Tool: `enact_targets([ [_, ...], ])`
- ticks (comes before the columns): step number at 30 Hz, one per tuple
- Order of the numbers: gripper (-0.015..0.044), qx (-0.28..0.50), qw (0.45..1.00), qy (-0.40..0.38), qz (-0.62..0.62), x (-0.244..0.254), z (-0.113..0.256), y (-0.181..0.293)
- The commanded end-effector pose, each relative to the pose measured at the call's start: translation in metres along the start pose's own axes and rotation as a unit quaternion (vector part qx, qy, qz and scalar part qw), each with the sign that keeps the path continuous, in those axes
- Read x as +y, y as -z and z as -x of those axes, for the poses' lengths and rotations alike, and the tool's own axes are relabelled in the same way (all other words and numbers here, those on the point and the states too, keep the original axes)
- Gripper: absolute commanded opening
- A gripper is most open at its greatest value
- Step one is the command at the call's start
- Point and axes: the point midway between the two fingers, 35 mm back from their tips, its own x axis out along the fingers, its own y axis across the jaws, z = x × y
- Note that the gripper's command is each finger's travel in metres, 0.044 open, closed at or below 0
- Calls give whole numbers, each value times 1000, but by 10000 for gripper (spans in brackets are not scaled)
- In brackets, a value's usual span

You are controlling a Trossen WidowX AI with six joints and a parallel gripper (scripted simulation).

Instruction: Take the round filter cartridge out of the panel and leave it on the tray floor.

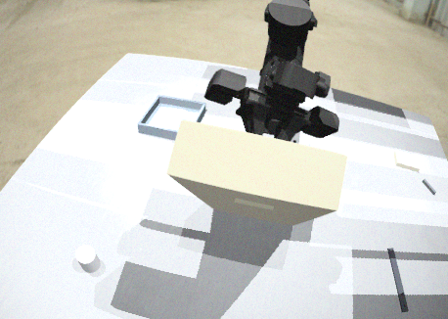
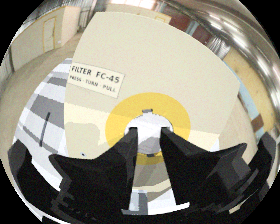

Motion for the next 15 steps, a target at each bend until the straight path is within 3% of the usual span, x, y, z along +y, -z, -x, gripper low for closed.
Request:
enact_targets([
  [1, 0, 1, 1000, 1, 11, 0, -1, 0],
  [15, 0, 1, 972, -1, 234, 0, -5, 1],
])
